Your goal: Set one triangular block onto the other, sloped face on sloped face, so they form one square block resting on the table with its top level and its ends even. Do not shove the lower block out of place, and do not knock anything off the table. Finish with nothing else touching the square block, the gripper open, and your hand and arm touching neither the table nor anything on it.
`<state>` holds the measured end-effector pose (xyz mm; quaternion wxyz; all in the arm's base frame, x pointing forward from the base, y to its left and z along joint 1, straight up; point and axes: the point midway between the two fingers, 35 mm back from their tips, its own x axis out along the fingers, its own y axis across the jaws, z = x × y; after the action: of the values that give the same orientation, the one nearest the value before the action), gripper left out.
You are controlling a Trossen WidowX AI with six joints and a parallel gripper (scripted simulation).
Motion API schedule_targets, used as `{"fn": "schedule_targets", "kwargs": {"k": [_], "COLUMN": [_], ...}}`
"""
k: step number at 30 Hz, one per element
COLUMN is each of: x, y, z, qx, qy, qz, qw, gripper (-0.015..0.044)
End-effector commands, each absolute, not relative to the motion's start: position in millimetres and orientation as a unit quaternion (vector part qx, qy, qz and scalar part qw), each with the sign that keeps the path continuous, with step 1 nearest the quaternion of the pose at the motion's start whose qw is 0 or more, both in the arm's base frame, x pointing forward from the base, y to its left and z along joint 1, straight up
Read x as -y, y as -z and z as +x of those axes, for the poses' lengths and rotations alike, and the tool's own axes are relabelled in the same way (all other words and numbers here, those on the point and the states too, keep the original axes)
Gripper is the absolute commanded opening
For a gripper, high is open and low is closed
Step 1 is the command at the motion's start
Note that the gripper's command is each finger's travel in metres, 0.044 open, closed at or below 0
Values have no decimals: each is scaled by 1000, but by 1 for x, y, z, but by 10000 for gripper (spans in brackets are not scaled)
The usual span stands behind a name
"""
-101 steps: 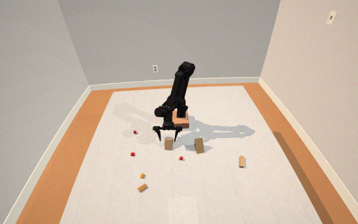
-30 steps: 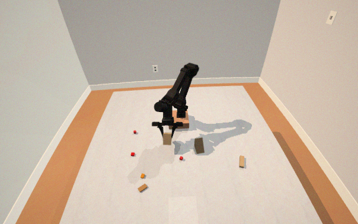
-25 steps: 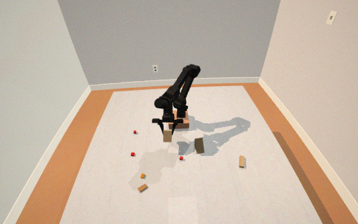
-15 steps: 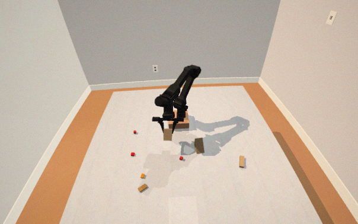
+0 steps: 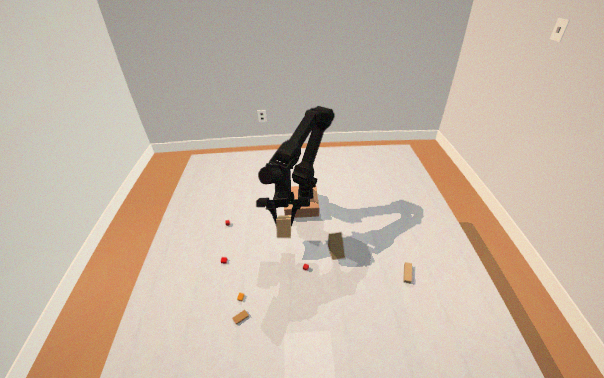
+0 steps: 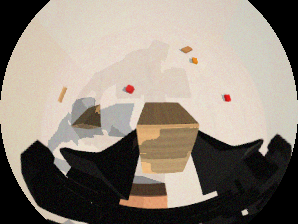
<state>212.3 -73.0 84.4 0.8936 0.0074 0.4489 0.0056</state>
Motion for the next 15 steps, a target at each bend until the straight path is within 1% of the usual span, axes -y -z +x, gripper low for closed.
{"fn": "schedule_targets", "kwargs": {"k": [1,15], "x": [74,74], "y": [-88,-90], "z": [216,223], "qx": [-477,-594], "qy": [-11,-39], "qz": [1,-27], "qw": [879,803], "gripper": [0,0]}}
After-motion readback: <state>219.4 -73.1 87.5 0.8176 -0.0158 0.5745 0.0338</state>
